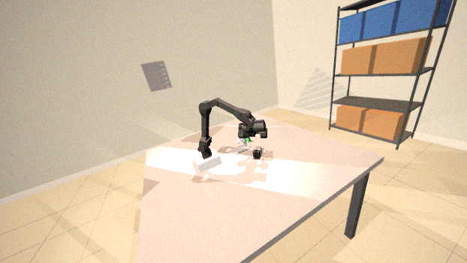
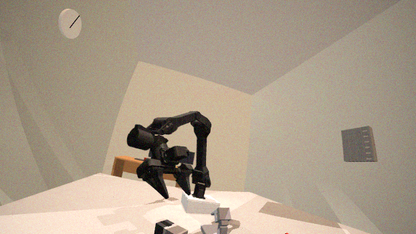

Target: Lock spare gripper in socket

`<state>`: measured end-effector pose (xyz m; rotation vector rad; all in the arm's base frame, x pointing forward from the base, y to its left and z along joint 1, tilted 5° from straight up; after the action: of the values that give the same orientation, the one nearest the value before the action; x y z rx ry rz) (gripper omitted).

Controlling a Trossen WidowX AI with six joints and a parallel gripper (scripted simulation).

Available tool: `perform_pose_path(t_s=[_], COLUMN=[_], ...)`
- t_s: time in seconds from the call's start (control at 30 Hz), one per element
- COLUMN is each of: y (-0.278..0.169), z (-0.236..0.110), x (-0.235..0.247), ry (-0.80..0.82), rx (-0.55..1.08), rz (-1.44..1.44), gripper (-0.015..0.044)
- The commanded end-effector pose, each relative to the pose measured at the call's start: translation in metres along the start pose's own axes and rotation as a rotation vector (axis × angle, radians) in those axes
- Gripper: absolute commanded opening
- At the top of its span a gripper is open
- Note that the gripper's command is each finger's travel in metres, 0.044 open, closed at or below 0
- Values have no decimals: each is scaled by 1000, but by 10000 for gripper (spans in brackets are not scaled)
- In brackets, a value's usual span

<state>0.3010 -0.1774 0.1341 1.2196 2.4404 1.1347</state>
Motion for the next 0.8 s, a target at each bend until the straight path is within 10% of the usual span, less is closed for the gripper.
perform_pose_path(t_s=[0.0, 0.77], y=[-21, -61], z=[18, 61], x=[-3, -11], ry=[9, 10], rx=[-4, -4], rz=[14, 14], gripper=[440, 440])
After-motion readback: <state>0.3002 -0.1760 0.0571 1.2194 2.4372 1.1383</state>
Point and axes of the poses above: the point midway between the two fingers, 35 mm back from their tips, its own z axis out along the fingers, its own x axis across the jaws, y = z × x, the point moved 6 cm from there along -z, back along the fingers, and after that the axes turned 10 degrees about z, right-handed, at the moved point
